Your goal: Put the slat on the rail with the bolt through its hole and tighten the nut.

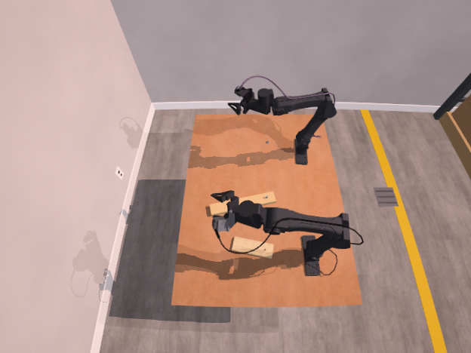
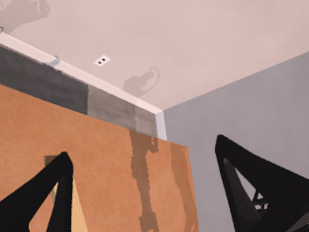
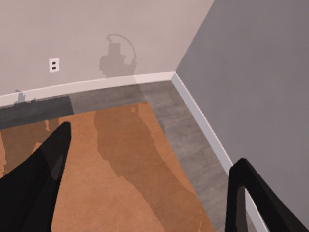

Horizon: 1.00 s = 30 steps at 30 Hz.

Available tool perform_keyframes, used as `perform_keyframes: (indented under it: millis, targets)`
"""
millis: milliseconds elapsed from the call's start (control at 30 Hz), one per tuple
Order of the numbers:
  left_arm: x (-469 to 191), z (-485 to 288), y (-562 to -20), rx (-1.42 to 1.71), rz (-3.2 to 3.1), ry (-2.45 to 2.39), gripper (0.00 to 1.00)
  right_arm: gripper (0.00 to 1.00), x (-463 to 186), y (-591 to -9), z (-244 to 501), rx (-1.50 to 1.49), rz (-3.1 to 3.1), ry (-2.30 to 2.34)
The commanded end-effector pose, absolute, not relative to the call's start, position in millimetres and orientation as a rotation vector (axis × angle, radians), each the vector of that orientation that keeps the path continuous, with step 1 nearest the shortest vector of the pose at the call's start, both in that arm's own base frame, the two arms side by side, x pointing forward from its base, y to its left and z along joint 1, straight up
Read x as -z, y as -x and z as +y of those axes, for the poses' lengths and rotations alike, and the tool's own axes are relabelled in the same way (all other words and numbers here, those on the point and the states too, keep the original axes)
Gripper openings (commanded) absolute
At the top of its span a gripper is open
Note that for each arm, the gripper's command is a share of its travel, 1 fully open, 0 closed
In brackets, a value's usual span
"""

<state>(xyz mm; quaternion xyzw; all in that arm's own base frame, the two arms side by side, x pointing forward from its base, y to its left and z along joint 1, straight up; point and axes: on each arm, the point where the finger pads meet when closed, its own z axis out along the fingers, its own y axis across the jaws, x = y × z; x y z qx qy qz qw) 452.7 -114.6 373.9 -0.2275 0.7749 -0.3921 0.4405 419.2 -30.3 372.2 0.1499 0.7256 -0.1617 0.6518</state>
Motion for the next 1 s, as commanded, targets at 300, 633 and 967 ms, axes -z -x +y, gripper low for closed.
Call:
perform_keyframes:
  millis: [300, 633, 967]
  targets:
    - [-409, -38, -410, 0.419, 1.685, 0.193, 1.0, 1.0, -410, -395, -13, 0.111, 1.574, -0.122]
    - [-411, 3, -377, 0.001, 1.557, 0.009, 1.0, 1.0, -418, -375, -1, 0.001, 1.54, -0.001]
    - [-415, 3, -381, -0.012, 1.545, 0.001, 1.0, 1.0, -418, -375, 0, -0.002, 1.54, 0.002]
